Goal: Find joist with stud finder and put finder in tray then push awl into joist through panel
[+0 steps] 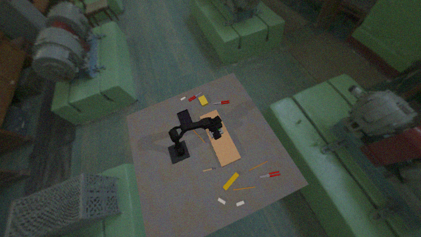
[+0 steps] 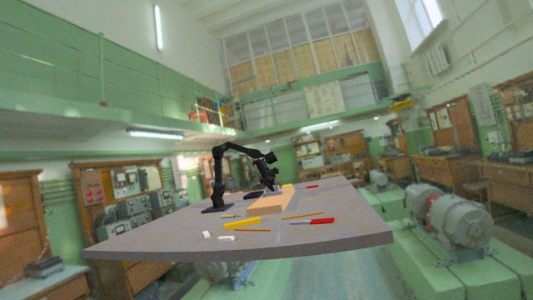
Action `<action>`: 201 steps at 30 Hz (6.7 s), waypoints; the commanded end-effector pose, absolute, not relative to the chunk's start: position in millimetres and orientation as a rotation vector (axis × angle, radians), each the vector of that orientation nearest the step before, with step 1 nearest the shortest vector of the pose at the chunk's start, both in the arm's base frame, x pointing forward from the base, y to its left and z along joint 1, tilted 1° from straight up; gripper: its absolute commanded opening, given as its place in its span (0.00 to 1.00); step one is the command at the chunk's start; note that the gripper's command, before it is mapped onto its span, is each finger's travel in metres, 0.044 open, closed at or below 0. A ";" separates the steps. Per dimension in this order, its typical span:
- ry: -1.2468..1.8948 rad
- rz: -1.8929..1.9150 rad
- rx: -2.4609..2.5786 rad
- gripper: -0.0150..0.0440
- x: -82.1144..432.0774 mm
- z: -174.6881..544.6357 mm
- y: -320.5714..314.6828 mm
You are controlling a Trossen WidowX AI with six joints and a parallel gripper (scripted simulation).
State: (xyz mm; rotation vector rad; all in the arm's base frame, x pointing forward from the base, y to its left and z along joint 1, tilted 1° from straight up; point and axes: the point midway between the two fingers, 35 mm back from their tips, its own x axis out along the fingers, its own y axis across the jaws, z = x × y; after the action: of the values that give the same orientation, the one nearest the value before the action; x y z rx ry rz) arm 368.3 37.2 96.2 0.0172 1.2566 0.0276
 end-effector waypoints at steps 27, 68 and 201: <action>1.257 0.030 0.022 0.25 368.1 97.8 83.1; 1.258 0.034 0.027 0.25 367.4 100.4 144.0; 1.257 0.030 0.021 0.25 368.1 97.6 77.3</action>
State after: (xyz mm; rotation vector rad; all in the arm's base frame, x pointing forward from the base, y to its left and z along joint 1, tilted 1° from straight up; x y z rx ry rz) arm 369.1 83.6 97.5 0.0220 1.2583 0.0306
